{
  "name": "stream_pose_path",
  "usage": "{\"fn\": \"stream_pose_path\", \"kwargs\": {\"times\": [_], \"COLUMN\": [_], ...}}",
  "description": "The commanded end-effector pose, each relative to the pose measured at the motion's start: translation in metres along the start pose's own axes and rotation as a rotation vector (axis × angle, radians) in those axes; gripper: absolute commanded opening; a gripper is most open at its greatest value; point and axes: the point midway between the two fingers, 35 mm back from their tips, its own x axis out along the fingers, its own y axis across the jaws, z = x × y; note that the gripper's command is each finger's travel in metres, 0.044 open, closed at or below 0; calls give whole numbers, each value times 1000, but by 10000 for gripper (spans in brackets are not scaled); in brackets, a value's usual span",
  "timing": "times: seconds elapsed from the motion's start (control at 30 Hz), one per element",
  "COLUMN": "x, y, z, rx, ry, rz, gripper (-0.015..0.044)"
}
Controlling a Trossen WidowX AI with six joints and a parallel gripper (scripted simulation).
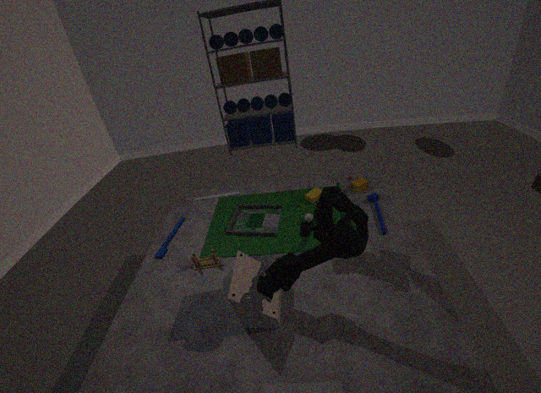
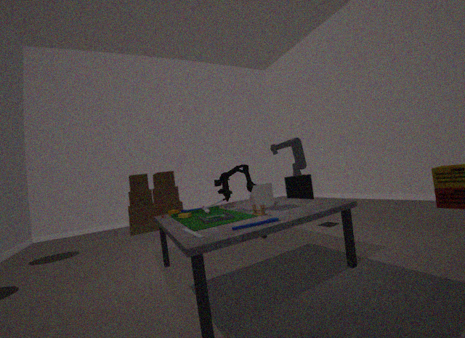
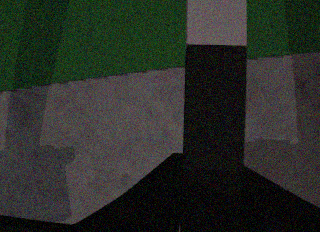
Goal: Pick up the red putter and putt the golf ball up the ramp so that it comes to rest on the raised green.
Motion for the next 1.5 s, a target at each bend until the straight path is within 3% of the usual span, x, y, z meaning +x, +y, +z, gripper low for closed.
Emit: {"fn": "stream_pose_path", "kwargs": {"times": [0.0,0.37,0.77,0.97,1.3,1.47], "x": [-1,1,0,-8,-59,-50], "y": [-16,-11,121,124,124,124], "z": [1,0,1,1,1,-1], "rx": [17,11,14,14,13,4], "ry": [-8,-2,-5,-6,-4,1], "rz": [-7,-3,1,3,3,0], "gripper": [0,0,0,0,0,0]}}
